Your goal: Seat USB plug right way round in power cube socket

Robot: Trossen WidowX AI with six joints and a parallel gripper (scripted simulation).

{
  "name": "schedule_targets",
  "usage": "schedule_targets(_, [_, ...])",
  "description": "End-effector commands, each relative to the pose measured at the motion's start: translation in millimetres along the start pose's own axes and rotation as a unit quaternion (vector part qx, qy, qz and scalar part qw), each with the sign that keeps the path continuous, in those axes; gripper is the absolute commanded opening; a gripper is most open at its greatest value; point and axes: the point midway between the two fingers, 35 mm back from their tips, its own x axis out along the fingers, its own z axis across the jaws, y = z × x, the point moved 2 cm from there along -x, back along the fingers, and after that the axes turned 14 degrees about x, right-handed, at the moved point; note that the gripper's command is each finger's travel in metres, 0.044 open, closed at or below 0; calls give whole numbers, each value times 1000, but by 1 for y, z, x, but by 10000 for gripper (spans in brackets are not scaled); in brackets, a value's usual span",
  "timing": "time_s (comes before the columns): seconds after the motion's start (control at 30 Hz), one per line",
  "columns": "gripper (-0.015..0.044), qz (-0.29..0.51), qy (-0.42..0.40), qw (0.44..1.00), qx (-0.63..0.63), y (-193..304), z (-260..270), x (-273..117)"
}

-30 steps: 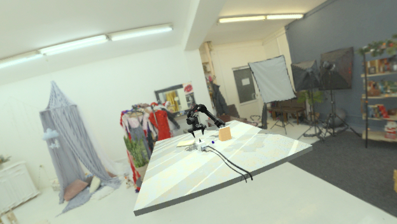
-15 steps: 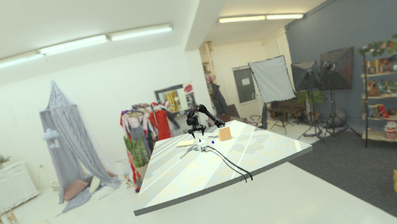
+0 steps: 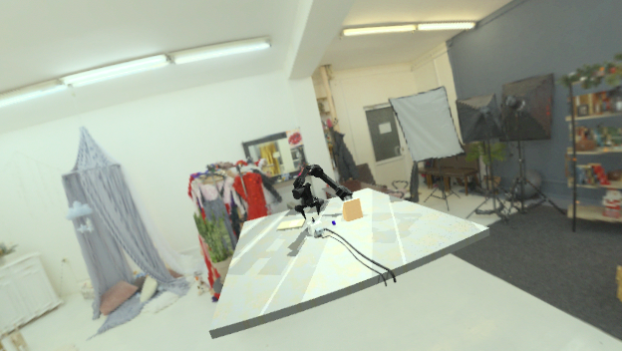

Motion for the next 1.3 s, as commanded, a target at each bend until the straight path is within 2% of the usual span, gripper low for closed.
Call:
schedule_targets(0.0, [440,3,0,1000,-4,1,1,6])
schedule_targets(0.2, [440,3,0,1000,-4,1,1,6])
schedule_targets(0.77, [0,1,-1,1000,0,0,0,5])
schedule_targets(1.27, [0,1,-1,1000,0,0,0,5])
